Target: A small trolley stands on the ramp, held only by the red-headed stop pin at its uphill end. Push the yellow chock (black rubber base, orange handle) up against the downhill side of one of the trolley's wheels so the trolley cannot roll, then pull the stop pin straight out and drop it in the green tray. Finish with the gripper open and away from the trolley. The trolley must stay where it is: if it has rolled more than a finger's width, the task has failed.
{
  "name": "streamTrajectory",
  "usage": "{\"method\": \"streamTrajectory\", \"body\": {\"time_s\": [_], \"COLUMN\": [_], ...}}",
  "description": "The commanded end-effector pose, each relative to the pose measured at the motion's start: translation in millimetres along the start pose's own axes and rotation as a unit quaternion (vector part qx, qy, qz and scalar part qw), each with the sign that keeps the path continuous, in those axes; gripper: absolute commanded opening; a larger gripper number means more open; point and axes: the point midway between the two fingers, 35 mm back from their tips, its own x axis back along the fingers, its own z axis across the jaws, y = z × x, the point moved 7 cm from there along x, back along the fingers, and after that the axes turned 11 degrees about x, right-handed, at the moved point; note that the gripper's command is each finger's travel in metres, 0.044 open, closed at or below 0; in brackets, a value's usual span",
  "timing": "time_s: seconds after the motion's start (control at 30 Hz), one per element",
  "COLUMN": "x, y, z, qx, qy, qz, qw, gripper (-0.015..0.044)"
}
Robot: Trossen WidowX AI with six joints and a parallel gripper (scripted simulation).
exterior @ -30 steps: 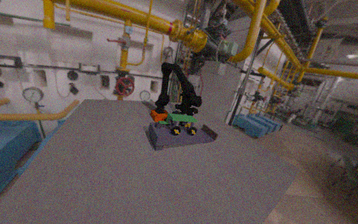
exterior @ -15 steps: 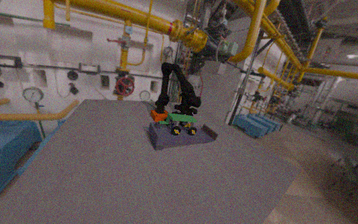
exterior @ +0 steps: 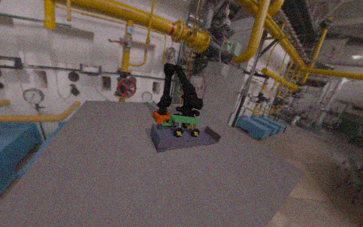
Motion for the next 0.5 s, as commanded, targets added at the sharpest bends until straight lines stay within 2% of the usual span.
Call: {"method": "streamTrajectory", "body": {"time_s": [0.0,0.47], "x": [-2.3,-4.9], "y": [1.5,1.9], "z": [2.4,7.7], "qx": [0.000,0.000], "qy": [-0.002,-0.002], "qz": [-0.003,-0.003], "qw": [1.000,1.000], "gripper": [0.0190,0.0190]}}
